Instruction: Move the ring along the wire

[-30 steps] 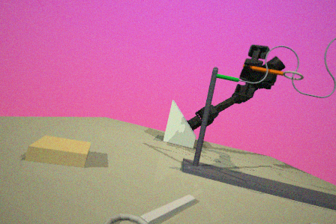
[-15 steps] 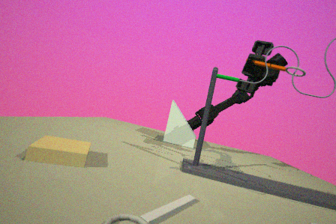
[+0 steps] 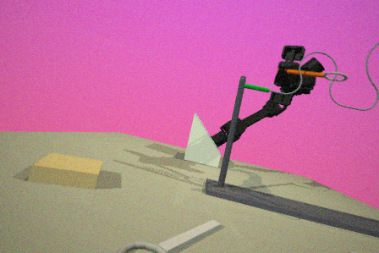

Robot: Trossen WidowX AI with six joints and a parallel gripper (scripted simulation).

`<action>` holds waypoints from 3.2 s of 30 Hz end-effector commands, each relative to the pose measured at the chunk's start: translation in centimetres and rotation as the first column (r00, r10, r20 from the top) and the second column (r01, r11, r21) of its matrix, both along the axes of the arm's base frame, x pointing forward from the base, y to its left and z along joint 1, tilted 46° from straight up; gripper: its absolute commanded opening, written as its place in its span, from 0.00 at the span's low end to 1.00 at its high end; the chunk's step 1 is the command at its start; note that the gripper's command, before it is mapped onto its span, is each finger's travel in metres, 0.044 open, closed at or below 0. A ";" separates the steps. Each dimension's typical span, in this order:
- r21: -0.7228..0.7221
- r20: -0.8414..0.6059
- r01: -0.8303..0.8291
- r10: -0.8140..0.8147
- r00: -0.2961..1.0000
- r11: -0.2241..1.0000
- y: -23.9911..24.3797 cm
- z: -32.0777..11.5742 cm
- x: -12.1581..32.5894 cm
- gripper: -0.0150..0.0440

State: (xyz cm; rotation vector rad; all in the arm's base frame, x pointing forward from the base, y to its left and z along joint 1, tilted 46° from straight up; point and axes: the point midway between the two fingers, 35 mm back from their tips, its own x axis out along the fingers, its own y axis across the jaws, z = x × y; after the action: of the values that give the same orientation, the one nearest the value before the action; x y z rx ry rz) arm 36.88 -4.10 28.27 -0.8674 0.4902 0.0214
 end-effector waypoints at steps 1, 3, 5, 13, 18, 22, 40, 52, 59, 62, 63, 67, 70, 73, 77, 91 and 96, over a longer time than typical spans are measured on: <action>0.067 -0.001 0.004 -0.004 1.000 0.998 0.1 0.1 0.0 0.00; 0.100 -0.006 0.005 -0.004 1.000 0.995 0.3 -0.1 0.0 0.00; 0.136 -0.011 0.006 -0.004 1.000 0.991 0.4 -0.2 0.0 0.00; 0.290 -0.034 0.012 -0.002 0.999 0.957 1.2 -0.9 -0.1 0.00; 0.388 -0.048 0.018 0.001 0.999 0.921 1.7 -1.2 -0.2 0.00; 0.464 -0.059 0.023 0.005 0.998 0.886 2.2 -1.5 -0.3 0.00; 0.756 -0.104 0.058 0.033 0.994 0.652 4.5 -2.0 -0.6 0.00; 0.886 -0.125 0.085 0.058 0.990 0.457 6.0 -1.9 -0.8 0.00; 0.941 -0.135 0.104 0.075 0.988 0.321 6.9 -1.6 -0.9 0.00; 0.959 -0.138 0.112 0.083 0.987 0.261 7.2 -1.5 -1.0 0.00; 0.964 -0.139 0.115 0.086 0.987 0.240 7.4 -1.4 -1.0 0.00; 0.979 -0.142 0.126 0.097 0.985 0.158 7.8 -1.2 -1.0 0.00; 0.986 -0.144 0.134 0.105 0.984 0.096 8.2 -1.0 -1.1 0.00; 0.989 -0.146 0.143 0.114 0.983 0.034 8.5 -0.7 -1.1 0.00; 0.987 -0.147 0.154 0.125 0.981 -0.050 8.9 -0.4 -1.2 0.00; 0.923 -0.143 0.191 0.164 0.976 -0.334 10.1 1.0 -1.3 0.00; 0.880 -0.138 0.203 0.178 0.974 -0.429 10.4 1.6 -1.4 0.00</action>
State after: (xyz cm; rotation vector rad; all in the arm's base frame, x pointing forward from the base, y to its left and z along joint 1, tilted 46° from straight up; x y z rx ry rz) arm 35.60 6.10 29.57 1.0748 0.4752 0.5028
